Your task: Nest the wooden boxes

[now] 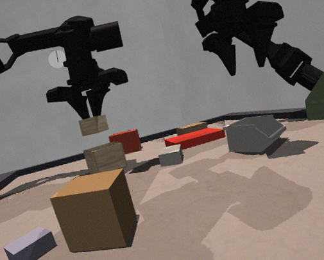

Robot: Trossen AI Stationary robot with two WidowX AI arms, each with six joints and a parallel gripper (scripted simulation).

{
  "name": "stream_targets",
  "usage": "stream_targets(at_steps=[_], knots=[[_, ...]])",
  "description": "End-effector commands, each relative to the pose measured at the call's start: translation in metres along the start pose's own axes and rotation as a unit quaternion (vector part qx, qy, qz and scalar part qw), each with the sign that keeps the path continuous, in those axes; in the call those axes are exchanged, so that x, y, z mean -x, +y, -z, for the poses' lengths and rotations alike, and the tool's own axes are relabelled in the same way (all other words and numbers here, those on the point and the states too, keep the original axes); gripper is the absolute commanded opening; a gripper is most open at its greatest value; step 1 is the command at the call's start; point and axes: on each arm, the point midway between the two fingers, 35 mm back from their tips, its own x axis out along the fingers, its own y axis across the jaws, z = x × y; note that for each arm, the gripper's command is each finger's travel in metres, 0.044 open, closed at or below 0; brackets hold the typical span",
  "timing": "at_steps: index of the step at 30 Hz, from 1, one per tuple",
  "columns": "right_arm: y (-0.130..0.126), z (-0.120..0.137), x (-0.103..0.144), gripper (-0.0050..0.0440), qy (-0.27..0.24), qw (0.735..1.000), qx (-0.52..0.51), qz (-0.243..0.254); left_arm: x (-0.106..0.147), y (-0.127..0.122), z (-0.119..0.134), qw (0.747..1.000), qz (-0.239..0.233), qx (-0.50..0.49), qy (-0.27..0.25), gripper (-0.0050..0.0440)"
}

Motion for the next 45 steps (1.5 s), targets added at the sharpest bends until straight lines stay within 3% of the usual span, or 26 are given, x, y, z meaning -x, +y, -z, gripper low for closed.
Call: stream_targets(at_steps=[1, 8, 15, 22, 24, 29, 35, 39, 41, 45], knots=[[-0.001, -0.002, 0.003, 0.04, -0.004, 1.0, -0.005, -0.005, 0.008, 0.001, -0.016, 1.0, 0.004, 0.004, -0.003, 0.0178], [-0.005, 0.0, -0.002, 0.04, 0.013, 1.0, -0.007, -0.028, 0.01, 0.003, -0.016, 1.0, 0.007, 0.007, -0.003, 0.0178], [-0.017, -0.005, -0.018, 0.04, 0.055, 0.987, -0.021, -0.147, 0.01, 0.003, -0.016, 1.0, 0.007, 0.007, -0.003, 0.0178], [-0.032, -0.018, -0.027, 0.04, 0.038, 0.961, -0.032, -0.271, 0.01, 0.003, -0.016, 1.0, 0.007, 0.007, -0.003, 0.0178], [-0.032, -0.018, -0.027, 0.04, 0.038, 0.961, -0.032, -0.271, 0.01, 0.003, -0.016, 1.0, 0.007, 0.007, -0.003, 0.0178], [-0.048, -0.03, -0.03, 0.04, -0.011, 0.938, -0.038, -0.345, 0.01, 0.003, -0.016, 1.0, 0.007, 0.007, -0.003, 0.0178], [-0.074, -0.046, -0.03, 0.04, -0.106, 0.908, -0.042, -0.404, 0.01, 0.003, -0.016, 1.0, 0.007, 0.007, -0.003, 0.0178], [-0.097, -0.056, -0.028, 0.04, -0.184, 0.887, -0.039, -0.422, 0.01, 0.003, -0.016, 1.0, 0.007, 0.007, -0.003, 0.0178], [-0.097, -0.056, -0.028, 0.04, -0.184, 0.887, -0.039, -0.422, 0.01, 0.003, -0.016, 1.0, 0.007, 0.007, -0.003, 0.0178], [-0.123, -0.062, -0.025, 0.04, -0.269, 0.867, -0.032, -0.419, 0.01, 0.003, -0.016, 1.0, 0.007, 0.007, -0.003, 0.0178]])
